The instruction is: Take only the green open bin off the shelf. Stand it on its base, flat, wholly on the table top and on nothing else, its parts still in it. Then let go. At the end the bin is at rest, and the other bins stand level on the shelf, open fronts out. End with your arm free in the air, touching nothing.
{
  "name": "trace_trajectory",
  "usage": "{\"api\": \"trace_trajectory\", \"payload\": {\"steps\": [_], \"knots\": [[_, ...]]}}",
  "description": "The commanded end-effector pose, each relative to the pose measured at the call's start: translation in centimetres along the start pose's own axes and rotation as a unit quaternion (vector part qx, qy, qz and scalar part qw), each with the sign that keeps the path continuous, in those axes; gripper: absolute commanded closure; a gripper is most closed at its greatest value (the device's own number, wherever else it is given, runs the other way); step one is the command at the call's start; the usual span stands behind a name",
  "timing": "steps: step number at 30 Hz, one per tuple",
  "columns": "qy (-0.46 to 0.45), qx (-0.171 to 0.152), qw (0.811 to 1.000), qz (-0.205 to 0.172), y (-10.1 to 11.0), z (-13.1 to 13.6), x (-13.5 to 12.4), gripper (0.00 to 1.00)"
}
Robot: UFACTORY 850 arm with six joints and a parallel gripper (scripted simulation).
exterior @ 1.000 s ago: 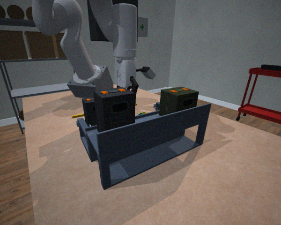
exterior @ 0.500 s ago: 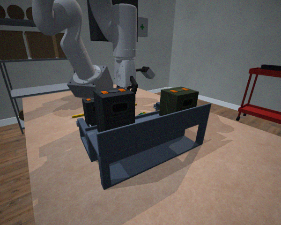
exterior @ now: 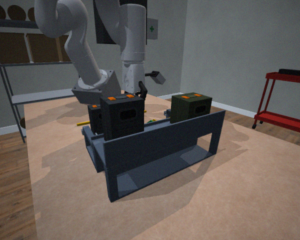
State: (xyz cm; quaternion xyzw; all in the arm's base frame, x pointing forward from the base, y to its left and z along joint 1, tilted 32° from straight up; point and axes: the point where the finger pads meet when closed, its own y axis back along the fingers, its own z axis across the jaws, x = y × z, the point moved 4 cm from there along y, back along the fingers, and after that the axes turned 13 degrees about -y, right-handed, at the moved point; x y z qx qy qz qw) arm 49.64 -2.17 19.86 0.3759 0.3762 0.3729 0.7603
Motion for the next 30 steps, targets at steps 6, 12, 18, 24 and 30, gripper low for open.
{"api": "trace_trajectory", "payload": {"steps": [6, 12, 18, 24, 30], "knots": [[0.0, -0.001, 1.0, 0.0, -0.6, 0.0, 0.0, 0.0], [0.0, -0.001, 1.0, 0.0, -3.0, -0.1, 0.0, 0.0], [0.0, -0.001, 1.0, 0.0, -3.0, -0.1, 0.0, 0.0], [0.0, 0.0, 1.0, 0.0, -4.7, -0.1, 0.0, 0.0], [0.0, -0.001, 1.0, 0.0, -7.4, -0.2, 0.0, 0.0]]}}
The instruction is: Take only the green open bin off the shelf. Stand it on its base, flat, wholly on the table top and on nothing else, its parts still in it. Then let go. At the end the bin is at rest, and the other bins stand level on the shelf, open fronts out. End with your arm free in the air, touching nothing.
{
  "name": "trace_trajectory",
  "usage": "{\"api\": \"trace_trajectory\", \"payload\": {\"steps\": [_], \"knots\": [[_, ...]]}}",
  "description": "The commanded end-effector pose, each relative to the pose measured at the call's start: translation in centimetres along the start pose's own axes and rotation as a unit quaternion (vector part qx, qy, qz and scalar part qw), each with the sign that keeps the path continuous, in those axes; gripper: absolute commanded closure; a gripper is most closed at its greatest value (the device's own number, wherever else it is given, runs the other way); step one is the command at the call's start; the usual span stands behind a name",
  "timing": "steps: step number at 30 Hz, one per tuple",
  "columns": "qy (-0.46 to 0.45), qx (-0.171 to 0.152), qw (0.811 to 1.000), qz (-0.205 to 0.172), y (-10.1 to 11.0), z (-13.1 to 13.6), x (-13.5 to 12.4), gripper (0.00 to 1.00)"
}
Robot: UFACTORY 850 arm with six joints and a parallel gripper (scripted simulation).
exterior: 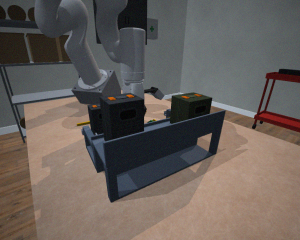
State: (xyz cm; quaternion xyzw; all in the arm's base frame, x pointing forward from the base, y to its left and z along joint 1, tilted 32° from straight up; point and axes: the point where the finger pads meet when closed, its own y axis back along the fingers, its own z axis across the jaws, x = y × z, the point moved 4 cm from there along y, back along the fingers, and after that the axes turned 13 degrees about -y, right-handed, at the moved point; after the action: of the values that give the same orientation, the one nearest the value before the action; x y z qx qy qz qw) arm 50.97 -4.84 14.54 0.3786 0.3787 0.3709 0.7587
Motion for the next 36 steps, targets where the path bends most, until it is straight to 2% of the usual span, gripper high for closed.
{"api": "trace_trajectory", "payload": {"steps": [1, 36], "knots": [[-0.001, -0.005, 1.0, 0.001, -1.33, 0.19, 0.1, 0.0], [-0.001, -0.005, 1.0, 0.001, -0.89, 0.19, 0.1, 0.0]]}}
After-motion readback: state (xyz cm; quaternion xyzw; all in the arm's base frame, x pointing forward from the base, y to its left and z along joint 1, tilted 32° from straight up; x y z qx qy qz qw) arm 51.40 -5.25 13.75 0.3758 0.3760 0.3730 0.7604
